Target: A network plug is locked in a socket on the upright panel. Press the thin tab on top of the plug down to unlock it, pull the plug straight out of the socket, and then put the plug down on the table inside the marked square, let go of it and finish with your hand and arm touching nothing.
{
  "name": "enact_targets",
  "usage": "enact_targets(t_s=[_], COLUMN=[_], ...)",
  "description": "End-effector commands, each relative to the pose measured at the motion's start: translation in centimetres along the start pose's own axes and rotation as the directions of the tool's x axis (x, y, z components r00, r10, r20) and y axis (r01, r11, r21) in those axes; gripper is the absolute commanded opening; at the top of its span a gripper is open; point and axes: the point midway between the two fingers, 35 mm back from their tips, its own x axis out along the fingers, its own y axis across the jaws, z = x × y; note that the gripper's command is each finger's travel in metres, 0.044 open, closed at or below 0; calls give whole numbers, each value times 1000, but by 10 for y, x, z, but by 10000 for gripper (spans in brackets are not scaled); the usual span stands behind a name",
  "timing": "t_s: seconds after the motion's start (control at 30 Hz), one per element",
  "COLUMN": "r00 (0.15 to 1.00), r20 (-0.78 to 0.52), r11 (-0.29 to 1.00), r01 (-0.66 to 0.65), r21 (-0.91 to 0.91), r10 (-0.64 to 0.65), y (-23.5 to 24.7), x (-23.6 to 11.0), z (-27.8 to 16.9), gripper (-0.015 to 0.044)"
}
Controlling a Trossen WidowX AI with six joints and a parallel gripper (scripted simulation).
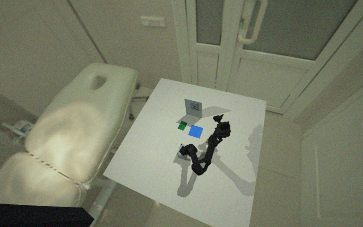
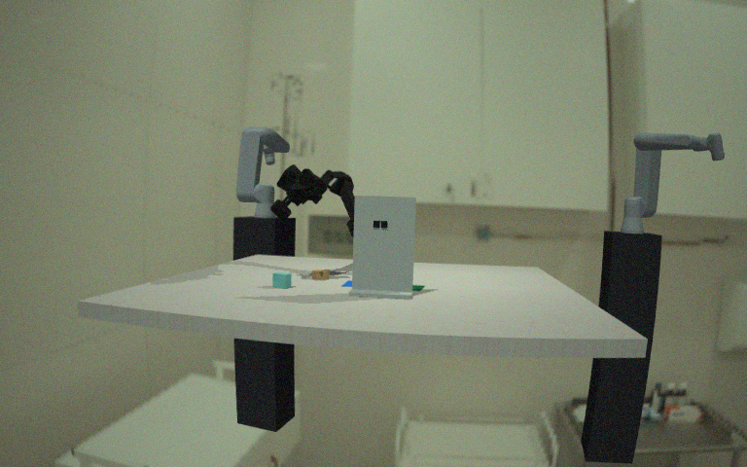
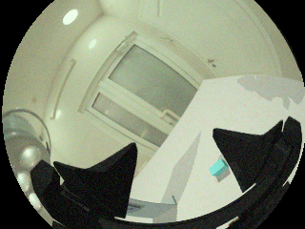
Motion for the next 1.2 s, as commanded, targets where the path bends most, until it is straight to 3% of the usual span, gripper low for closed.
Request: enact_targets(t_s=[0.0,0.3,0.73,1.17], r00=[1000,998,989,973], r20=[-1,-34,-90,-140], r11=[1000,993,960,908], r01=[-1,-41,-87,-111], r21=[2,108,265,405], r10=[1,45,114,181], y=[0,23,65,105], x=[1,25,44,39], z=[-1,-37,-100,-161], gripper=[374,156,156,156])
